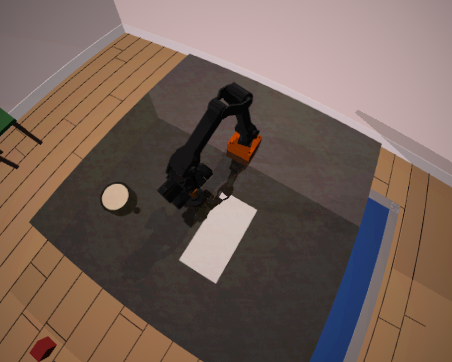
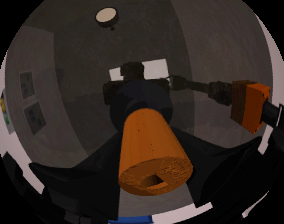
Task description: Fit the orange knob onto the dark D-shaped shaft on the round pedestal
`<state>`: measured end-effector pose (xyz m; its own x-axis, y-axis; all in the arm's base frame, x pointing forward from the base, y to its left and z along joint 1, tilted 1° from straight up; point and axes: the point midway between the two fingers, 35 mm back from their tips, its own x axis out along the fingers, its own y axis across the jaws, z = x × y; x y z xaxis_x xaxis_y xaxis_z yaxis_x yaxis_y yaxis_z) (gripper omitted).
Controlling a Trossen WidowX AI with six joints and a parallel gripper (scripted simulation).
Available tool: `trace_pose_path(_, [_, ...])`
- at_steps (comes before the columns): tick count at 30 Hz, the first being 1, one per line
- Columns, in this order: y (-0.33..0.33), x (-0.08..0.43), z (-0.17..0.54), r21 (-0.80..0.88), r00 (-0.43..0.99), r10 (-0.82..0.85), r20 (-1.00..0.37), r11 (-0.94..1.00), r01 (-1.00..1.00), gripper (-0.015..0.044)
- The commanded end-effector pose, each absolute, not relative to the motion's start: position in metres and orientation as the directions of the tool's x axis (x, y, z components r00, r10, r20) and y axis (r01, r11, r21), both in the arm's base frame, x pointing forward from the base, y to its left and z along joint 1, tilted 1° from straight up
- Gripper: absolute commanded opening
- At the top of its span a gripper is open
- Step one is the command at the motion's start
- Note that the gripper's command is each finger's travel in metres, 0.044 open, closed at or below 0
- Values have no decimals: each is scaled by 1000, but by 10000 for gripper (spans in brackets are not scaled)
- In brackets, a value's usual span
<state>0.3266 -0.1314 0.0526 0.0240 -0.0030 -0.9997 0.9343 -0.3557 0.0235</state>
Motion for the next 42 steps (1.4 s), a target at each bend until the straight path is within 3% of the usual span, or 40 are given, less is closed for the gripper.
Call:
trace_pose_path(1, [-132, 327, 52, 26, 26, -5, -1000, -359, 933, 0])
trace_pose_path(35, [-131, 327, 37, 21, 20, -5, -1000, -323, 946, 0])
trace_pose_path(42, [-131, 327, 37, 21, 20, -5, -1000, -323, 946, 184])
